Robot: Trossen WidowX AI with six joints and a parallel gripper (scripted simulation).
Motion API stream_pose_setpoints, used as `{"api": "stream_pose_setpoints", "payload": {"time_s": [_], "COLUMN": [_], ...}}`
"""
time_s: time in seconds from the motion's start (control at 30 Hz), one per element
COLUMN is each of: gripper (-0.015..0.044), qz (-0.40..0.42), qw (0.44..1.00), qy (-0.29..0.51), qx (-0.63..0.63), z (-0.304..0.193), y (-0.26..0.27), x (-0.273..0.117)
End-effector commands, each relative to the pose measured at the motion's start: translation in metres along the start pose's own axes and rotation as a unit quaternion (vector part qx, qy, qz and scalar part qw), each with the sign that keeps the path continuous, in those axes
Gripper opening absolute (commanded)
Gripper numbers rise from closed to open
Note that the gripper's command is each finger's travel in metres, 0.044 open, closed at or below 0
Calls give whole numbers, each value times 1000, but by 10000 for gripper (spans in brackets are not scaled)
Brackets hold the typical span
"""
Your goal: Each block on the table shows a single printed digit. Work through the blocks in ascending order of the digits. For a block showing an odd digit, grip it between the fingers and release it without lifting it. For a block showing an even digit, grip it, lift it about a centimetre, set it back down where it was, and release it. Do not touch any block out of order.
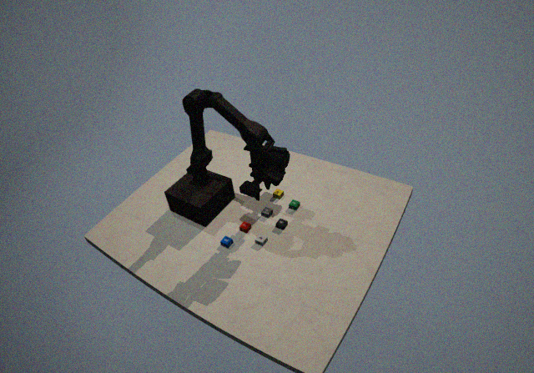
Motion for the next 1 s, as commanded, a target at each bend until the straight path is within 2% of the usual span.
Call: {"api": "stream_pose_setpoints", "payload": {"time_s": [0.0,0.1,0.37,0.63,0.77,0.83,0.97], "gripper": [190,120,120,120,120,173,278], "qz": [0,0,0,-4,-4,-4,-4], "qw": [1000,1000,1000,1000,1000,1000,1000], "qy": [-10,-10,-10,-9,-9,-9,-8], "qx": [-2,-2,-2,-2,-2,-2,-2], "z": [0,0,0,-34,-44,-42,-43], "y": [0,0,-2,-89,-104,-105,-104], "x": [-28,-28,-28,-27,-27,-13,51]}}
Point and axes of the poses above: the point midway between the two fingers, 35 mm back from their tips, its own x axis out along the fingers, its own y axis across the jaws, z = x × y, the point moved 1 cm from there along -x, back along the fingers, and after that the axes turned 8 degrees about -x, right-handed, at the moved point
